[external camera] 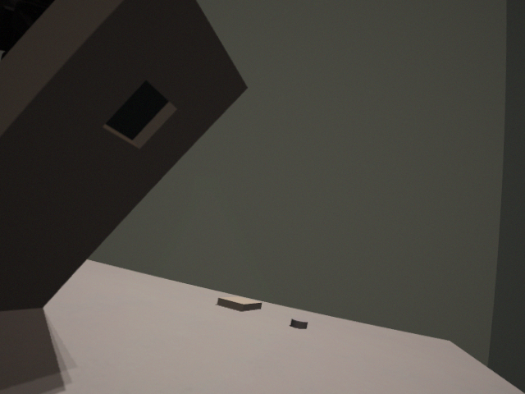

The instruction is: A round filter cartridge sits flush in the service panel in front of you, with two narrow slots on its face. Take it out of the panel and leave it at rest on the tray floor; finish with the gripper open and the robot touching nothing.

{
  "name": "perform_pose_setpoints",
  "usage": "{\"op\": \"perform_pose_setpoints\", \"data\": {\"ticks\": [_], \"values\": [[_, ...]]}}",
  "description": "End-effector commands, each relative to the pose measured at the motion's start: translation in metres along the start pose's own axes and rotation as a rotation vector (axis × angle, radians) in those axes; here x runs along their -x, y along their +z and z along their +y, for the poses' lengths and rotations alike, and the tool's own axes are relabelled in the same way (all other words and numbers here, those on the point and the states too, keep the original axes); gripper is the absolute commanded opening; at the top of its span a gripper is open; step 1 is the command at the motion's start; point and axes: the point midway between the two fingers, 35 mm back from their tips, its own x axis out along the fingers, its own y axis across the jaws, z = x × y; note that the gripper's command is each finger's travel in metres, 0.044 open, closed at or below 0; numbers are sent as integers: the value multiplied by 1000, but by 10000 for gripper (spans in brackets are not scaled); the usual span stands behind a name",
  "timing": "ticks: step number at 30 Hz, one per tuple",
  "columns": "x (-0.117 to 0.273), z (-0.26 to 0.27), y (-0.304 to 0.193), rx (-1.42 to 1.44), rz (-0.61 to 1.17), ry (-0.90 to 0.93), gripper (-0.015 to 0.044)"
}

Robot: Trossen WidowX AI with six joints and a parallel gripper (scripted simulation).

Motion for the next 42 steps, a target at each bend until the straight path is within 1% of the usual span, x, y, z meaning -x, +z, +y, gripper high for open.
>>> {"op": "perform_pose_setpoints", "data": {"ticks": [1, 4, 6, 12, 15, 16, 18, 23, 25, 33, 42], "values": [[4, -28, 14, 3, -2, -1, 95], [4, -30, 15, 3, -2, -1, 95], [8, -35, 17, 4, -1, -1, 147], [41, -75, 35, 14, 1, -6, 305], [50, -84, 40, 16, -1, -8, 383], [49, -82, 38, -8, 4, -2, 357], [40, -68, 24, -200, 47, 46, 305], [17, -3, -19, -920, 290, 210, 305], [14, 15, -28, -1095, 374, 243, 305], [13, 18, -29, -1116, 385, 247, 305], [-1, 23, -32, -1116, 387, 245, 305]]}}
